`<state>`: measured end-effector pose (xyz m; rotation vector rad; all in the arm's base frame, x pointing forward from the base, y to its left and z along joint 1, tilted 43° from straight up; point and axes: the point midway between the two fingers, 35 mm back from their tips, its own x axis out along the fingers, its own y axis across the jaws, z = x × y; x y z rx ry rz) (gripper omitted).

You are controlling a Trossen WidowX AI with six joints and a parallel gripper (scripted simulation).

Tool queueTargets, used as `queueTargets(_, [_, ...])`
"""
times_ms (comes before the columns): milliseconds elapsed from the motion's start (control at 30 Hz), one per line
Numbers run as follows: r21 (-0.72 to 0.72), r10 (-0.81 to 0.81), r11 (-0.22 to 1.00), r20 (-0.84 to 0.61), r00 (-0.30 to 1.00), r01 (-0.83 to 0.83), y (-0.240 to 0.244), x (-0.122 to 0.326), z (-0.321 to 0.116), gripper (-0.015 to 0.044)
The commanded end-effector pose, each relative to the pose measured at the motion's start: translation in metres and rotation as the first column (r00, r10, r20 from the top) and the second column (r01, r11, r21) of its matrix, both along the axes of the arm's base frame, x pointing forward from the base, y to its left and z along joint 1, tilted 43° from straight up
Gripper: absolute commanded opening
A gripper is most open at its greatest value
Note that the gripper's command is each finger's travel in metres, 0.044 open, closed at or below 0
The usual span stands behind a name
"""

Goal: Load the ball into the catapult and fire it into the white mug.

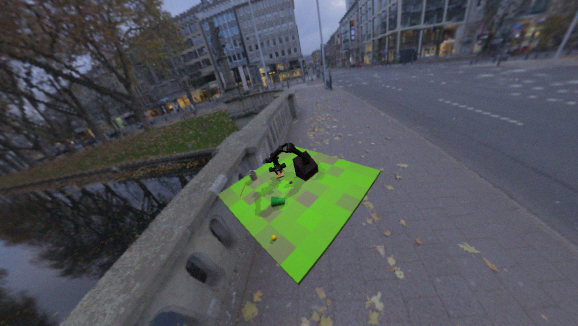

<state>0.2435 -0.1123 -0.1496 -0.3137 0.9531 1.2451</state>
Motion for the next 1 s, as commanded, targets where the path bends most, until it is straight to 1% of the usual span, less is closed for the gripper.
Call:
queueTargets(0, [0.011,-0.050,0.999,-0.037,0.998,0.051,-0.017,-0.010,-0.020,0.0000])
queueTargets(333, [0.011,-0.049,0.999,-0.035,0.998,0.049,-0.020,-0.005,-0.024,0.0000])
queueTargets(967, [0.012,-0.050,0.999,-0.036,0.998,0.050,0.000,-0.004,-0.047,0.0000])
